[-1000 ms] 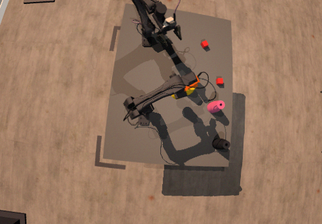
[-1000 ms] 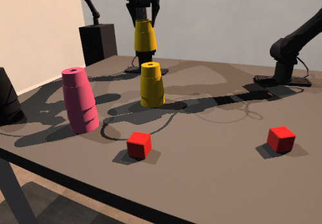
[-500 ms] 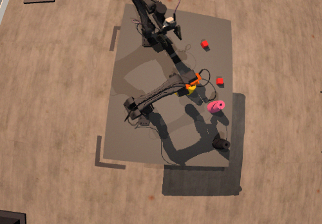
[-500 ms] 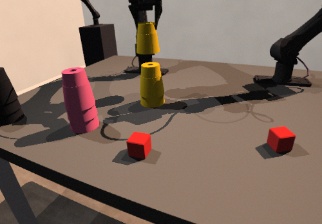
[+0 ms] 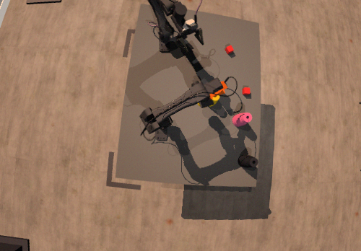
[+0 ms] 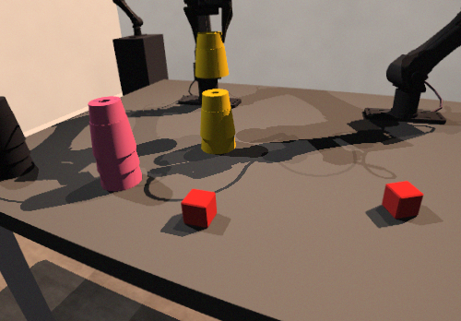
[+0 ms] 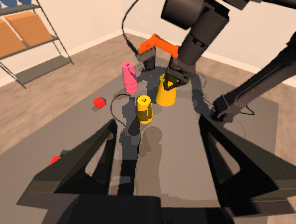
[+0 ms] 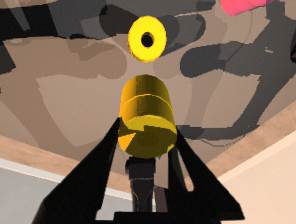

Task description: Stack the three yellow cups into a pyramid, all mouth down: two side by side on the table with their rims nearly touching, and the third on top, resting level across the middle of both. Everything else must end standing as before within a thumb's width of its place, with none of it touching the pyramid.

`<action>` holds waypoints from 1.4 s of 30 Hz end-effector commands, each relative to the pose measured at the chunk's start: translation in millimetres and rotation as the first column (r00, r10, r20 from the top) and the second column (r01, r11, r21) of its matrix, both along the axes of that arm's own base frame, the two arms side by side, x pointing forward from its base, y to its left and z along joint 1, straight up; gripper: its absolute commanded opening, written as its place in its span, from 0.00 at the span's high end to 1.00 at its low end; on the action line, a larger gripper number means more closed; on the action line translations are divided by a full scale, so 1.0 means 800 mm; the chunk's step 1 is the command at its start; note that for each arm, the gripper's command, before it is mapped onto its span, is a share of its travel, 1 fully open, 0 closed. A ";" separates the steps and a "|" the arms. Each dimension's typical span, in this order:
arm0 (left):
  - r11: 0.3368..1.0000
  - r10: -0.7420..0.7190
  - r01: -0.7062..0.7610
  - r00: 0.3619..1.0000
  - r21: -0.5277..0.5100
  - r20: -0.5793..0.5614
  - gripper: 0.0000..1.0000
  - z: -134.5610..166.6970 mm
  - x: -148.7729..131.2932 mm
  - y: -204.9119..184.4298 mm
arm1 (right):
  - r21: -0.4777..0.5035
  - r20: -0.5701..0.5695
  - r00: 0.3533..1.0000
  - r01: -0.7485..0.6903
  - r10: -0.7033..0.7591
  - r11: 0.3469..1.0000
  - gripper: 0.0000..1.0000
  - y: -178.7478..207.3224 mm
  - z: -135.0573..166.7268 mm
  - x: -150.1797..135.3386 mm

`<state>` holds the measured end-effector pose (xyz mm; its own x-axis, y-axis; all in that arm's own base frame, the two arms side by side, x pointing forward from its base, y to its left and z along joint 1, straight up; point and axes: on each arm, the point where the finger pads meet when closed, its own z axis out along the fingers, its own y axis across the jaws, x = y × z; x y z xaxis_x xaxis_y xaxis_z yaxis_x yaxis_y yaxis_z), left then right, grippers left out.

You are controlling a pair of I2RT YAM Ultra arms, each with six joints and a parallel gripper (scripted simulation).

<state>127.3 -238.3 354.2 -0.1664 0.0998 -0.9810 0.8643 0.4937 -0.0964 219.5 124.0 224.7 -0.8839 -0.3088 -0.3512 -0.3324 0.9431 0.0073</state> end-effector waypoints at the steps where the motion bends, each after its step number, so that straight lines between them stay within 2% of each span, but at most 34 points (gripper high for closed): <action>1: 0.999 -0.002 0.003 1.000 -0.038 0.013 0.00 0.011 -0.005 0.004 | 0.011 0.012 1.000 0.002 -0.002 1.000 1.00 0.000 -0.004 0.002; 42: 0.999 -0.002 0.003 1.000 -0.038 0.013 0.00 0.011 -0.005 0.004 | 0.006 0.016 1.000 0.004 -0.004 1.000 1.00 -0.002 -0.104 0.001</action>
<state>127.3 -238.3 354.2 -0.1664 0.0998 -0.9810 0.8643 0.4937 -0.0964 217.0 122.4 138.9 -0.8925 -0.3142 -0.3236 -0.3323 0.9432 0.0007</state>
